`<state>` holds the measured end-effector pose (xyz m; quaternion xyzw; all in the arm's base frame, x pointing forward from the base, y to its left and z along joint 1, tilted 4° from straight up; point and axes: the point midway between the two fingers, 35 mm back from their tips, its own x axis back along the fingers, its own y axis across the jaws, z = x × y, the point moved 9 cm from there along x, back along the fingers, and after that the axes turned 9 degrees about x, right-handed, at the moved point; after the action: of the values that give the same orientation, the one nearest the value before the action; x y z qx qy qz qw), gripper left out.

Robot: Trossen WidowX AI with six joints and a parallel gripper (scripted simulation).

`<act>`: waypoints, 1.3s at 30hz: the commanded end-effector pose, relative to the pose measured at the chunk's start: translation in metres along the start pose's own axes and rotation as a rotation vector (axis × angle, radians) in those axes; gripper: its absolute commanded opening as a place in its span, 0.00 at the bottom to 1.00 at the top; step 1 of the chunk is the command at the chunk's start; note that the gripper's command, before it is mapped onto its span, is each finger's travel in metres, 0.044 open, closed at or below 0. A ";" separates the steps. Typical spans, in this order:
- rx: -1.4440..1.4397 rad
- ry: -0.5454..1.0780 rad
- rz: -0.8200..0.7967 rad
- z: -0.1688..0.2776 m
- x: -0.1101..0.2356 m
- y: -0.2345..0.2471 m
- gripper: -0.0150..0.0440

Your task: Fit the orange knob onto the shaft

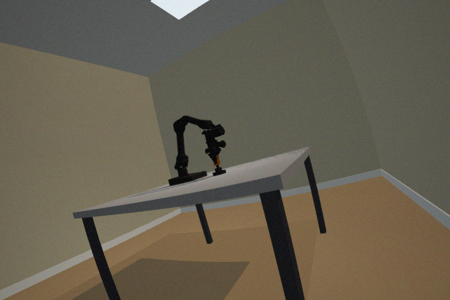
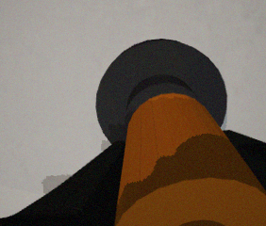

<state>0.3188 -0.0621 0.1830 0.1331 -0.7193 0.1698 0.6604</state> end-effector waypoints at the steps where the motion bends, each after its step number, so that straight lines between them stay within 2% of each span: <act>1: 0.007 -0.002 -0.002 0.001 0.000 0.001 0.25; 22: 0.007 -0.002 -0.002 0.001 0.004 0.001 0.25; 29: 0.206 -0.002 -0.002 -0.001 0.004 0.000 0.25; 39: 0.216 -0.002 -0.002 0.001 0.002 0.000 0.25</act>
<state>0.3184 -0.0622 0.1855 0.2009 -0.6973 0.2425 0.6440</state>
